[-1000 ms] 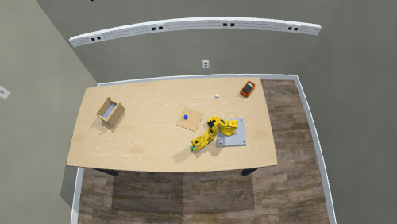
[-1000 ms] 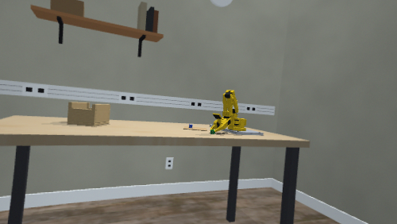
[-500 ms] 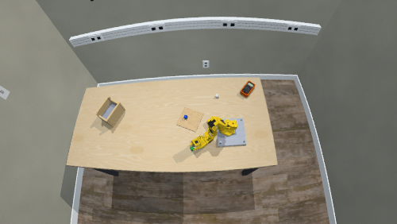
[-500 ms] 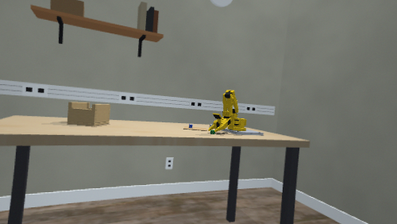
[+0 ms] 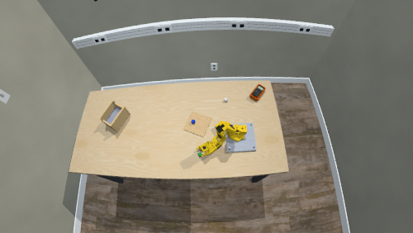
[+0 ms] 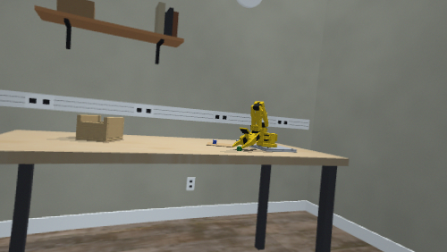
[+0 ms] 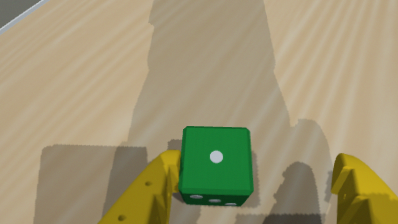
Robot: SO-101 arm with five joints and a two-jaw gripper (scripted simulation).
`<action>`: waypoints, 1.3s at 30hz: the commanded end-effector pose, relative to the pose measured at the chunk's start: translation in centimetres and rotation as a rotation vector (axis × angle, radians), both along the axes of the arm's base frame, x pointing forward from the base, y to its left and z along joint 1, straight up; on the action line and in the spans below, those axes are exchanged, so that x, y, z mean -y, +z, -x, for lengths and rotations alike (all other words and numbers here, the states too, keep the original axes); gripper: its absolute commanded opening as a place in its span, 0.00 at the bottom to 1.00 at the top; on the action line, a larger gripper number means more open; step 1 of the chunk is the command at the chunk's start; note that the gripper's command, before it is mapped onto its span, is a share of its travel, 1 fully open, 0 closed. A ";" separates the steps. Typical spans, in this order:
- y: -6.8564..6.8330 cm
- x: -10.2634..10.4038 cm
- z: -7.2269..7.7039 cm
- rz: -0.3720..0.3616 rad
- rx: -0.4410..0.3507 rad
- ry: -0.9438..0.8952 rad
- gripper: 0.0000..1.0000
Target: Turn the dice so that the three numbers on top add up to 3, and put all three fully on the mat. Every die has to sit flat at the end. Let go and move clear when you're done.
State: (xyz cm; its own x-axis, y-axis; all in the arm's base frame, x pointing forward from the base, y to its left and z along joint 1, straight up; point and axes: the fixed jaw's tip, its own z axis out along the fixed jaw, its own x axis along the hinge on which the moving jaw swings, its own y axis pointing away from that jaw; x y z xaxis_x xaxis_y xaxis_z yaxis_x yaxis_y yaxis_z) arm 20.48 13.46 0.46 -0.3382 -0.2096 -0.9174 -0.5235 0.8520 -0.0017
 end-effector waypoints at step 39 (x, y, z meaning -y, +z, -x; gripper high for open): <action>4.9 -0.3 -0.1 0.002 0.012 0.011 0.29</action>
